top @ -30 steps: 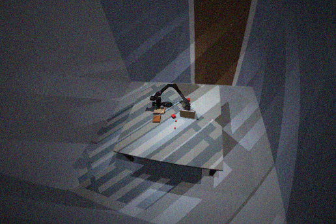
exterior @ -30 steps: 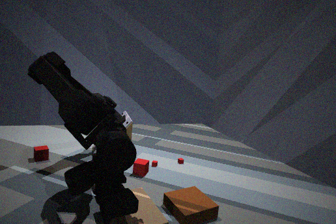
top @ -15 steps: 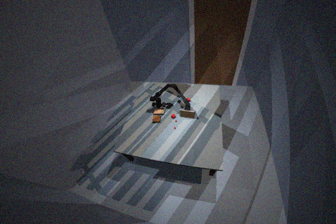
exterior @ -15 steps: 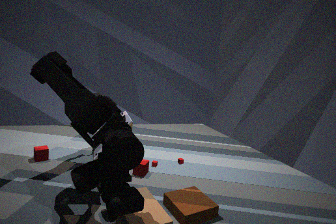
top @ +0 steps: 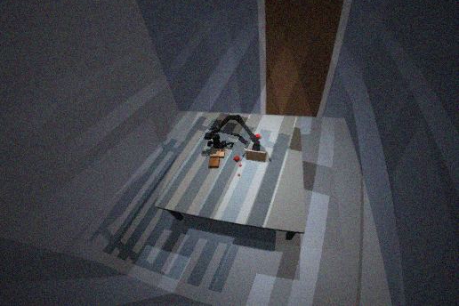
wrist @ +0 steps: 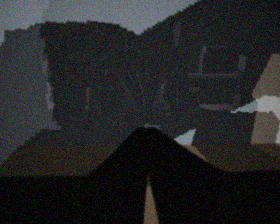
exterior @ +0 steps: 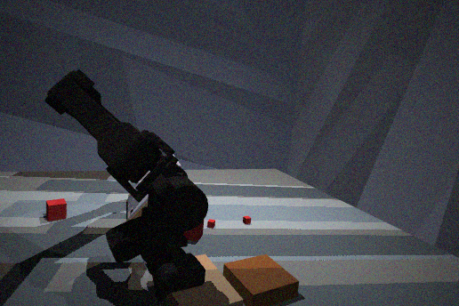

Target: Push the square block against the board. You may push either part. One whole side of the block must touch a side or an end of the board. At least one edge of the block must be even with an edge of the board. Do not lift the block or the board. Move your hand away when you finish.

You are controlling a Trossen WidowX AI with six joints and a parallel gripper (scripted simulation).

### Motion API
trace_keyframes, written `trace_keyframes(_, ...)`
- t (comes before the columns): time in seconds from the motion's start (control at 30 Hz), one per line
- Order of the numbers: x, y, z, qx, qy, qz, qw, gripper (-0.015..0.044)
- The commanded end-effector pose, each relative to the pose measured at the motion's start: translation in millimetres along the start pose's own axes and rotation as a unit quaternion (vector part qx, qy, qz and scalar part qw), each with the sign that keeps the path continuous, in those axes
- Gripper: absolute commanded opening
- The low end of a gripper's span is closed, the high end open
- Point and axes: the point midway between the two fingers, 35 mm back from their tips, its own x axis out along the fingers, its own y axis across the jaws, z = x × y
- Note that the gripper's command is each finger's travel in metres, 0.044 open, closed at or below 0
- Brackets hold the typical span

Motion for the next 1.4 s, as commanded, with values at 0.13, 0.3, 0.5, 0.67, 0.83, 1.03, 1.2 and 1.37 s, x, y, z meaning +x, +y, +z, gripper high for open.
trace_keyframes(0.13, 6.4, -4.3, -12.0, -0.006, 0.005, -0.008, 1.0, 0.0)
trace_keyframes(0.3, 6.4, -3.3, -6.0, -0.006, 0.005, -0.008, 1.0, 0.0)
trace_keyframes(0.5, 6.5, -2.0, 3.5, -0.006, 0.005, -0.008, 1.0, 0.0)
trace_keyframes(0.67, 6.6, -1.1, 11.5, -0.006, 0.005, -0.008, 1.0, 0.0)
trace_keyframes(0.83, 6.7, -0.3, 19.6, -0.006, 0.005, -0.008, 1.0, 0.0)
trace_keyframes(1.03, 6.8, 0.3, 29.4, -0.006, 0.005, -0.008, 1.0, 0.0)
trace_keyframes(1.2, 6.8, 0.6, 37.6, -0.006, 0.004, -0.008, 1.0, 0.0)
trace_keyframes(1.37, 6.9, 0.8, 43.3, -0.006, 0.004, -0.008, 1.0, 0.0)
